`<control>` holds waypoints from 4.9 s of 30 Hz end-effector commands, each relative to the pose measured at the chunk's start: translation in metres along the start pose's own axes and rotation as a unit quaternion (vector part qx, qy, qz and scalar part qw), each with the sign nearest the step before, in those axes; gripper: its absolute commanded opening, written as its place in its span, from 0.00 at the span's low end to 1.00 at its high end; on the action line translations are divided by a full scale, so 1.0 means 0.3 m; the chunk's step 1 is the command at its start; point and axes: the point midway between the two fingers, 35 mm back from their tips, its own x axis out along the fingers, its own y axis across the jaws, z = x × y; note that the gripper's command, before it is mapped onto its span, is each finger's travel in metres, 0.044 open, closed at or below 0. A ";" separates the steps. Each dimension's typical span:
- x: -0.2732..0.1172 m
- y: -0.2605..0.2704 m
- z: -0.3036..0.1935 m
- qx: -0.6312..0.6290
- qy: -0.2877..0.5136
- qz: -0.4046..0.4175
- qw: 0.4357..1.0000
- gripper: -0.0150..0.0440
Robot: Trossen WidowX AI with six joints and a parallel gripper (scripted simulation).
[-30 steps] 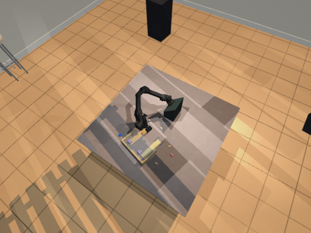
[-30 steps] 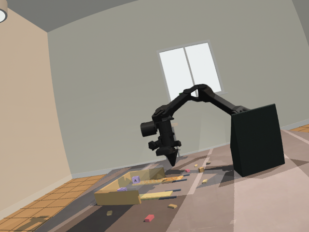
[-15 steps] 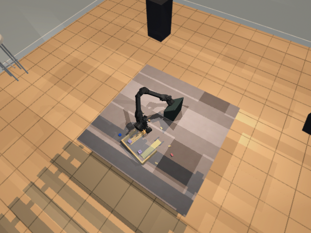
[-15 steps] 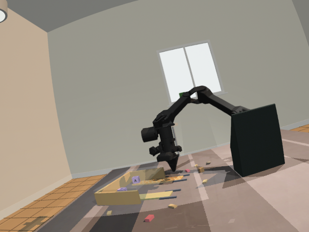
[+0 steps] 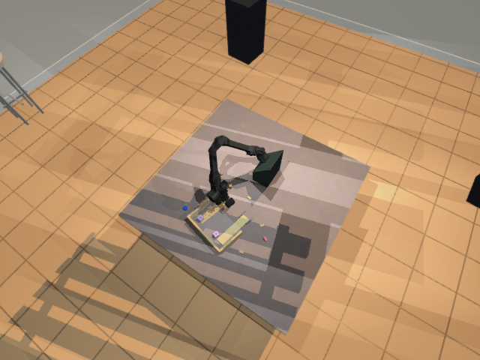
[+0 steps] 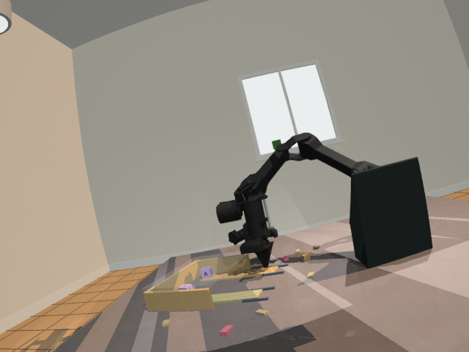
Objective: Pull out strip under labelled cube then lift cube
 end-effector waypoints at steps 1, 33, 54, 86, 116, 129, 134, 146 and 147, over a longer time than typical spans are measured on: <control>0.028 0.008 -0.010 -0.004 0.004 0.001 1.000 0.25; 0.033 0.008 -0.010 -0.004 0.004 0.000 1.000 0.25; 0.040 0.008 -0.010 -0.004 0.004 0.000 1.000 0.25; 0.045 0.003 -0.133 -0.005 0.005 0.000 1.000 0.25; 0.047 -0.002 -0.279 -0.006 0.005 0.000 1.000 0.25; 0.047 -0.004 -0.344 -0.006 0.006 0.000 1.000 0.25; 0.047 -0.005 -0.368 -0.007 0.006 0.000 1.000 0.25; 0.047 -0.007 -0.423 -0.007 0.006 0.000 1.000 0.25; 0.046 -0.007 -0.428 -0.007 0.006 0.000 1.000 0.25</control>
